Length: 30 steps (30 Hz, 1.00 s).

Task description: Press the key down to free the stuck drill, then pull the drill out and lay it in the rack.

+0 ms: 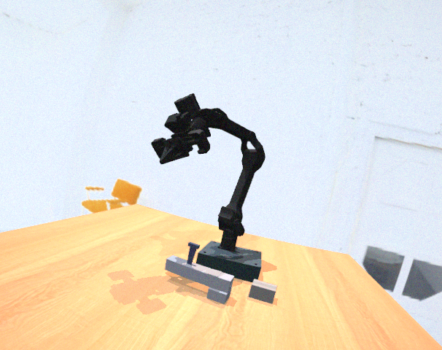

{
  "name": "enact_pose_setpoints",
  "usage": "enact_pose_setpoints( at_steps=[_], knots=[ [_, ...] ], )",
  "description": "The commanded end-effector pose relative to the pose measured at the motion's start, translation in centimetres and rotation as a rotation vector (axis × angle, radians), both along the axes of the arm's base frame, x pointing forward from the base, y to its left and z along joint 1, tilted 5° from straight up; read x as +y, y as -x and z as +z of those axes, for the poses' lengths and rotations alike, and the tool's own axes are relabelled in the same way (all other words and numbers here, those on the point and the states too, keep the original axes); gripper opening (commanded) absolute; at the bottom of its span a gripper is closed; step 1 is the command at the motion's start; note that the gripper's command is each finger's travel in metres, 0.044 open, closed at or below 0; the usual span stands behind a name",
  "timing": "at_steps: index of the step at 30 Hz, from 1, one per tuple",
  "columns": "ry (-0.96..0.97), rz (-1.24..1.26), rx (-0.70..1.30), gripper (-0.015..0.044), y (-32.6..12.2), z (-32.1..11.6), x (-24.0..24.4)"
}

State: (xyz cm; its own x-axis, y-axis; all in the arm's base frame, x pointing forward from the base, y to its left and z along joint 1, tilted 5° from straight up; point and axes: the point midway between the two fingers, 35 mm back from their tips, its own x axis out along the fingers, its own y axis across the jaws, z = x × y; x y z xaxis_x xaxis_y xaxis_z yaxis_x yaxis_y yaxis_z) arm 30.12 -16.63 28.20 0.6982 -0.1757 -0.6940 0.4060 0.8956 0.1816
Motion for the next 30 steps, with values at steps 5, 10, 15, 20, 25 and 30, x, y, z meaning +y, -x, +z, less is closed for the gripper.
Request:
enact_pose_setpoints(
  at_steps=[5, 10, 15, 20, 25, 30],
  knots=[
    [-0.074, 0.190, 0.484, 0.0000, -1.0, -10.8, 6.4],
    [-0.041, 0.332, 0.818, 0.0000, 0.7, -16.2, 10.5],
    [-0.032, 0.353, 0.864, 0.0000, 1.1, -16.8, 11.0],
    [-0.039, 0.346, 0.848, 0.0000, 0.9, -16.7, 10.9],
    [-0.033, 0.351, 0.861, 0.0000, 1.0, -17.4, 11.0],
    [-0.032, 0.353, 0.864, 0.0000, 1.2, -18.1, 11.0]
  ],
)
